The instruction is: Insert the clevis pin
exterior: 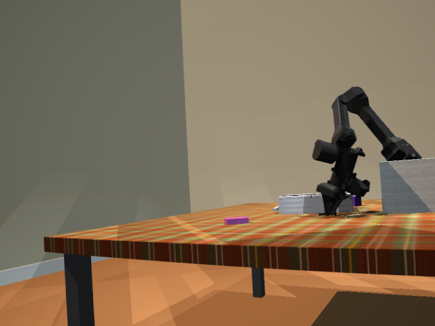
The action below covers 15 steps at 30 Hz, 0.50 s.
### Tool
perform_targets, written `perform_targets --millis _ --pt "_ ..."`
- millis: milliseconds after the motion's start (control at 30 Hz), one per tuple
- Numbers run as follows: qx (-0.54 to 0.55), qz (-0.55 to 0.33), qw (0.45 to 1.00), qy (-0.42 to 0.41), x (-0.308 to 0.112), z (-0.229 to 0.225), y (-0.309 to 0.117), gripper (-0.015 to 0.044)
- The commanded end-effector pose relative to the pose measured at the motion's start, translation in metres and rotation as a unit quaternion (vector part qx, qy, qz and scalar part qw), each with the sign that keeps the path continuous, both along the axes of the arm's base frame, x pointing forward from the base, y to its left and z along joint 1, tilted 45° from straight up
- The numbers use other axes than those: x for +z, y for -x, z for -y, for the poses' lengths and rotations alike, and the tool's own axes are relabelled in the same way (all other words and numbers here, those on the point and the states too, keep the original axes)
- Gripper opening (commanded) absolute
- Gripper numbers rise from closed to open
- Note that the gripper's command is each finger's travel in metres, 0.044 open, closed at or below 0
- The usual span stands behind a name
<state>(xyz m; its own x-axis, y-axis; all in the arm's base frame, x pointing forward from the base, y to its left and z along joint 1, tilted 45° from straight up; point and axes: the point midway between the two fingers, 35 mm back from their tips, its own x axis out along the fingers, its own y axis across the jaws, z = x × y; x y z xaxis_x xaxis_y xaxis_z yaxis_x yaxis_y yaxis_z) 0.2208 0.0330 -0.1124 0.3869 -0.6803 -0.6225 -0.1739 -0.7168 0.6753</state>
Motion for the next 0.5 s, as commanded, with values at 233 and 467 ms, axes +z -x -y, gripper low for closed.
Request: perform_targets --millis 233,467 --pt "0.002 -0.001 1.0 0.002 0.0 0.0004 -0.0001 0.0009" --pt "0.002 -0.001 1.0 0.002 0.0 0.0004 -0.0001 0.0"
